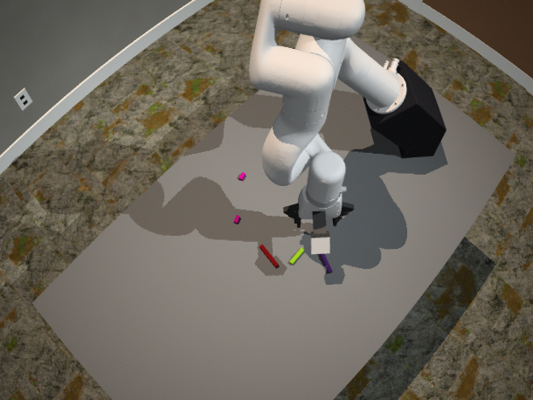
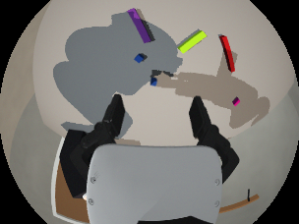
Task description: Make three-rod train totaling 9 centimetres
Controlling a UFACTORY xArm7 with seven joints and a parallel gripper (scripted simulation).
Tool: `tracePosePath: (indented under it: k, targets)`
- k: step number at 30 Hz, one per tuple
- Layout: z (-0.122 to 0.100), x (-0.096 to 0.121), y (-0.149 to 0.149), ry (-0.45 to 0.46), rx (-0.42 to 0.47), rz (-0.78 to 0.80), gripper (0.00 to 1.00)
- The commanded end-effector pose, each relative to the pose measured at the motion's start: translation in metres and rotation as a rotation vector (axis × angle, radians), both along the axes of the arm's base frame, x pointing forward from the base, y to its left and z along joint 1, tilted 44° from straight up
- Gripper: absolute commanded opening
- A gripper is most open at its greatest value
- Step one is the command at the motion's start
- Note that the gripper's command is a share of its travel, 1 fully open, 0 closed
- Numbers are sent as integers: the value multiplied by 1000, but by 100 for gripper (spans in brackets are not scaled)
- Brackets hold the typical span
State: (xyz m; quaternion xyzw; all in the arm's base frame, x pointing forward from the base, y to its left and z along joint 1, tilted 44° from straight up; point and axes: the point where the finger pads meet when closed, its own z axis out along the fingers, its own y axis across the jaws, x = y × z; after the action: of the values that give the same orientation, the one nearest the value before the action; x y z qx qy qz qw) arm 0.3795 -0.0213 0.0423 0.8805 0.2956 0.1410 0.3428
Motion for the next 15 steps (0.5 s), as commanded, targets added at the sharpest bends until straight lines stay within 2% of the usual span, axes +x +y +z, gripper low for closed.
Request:
tracePosePath:
  k: [1,15]
  targets:
    - [0,0,1,-1,1,2,100]
    - [1,1,0,-6,6,-6,100]
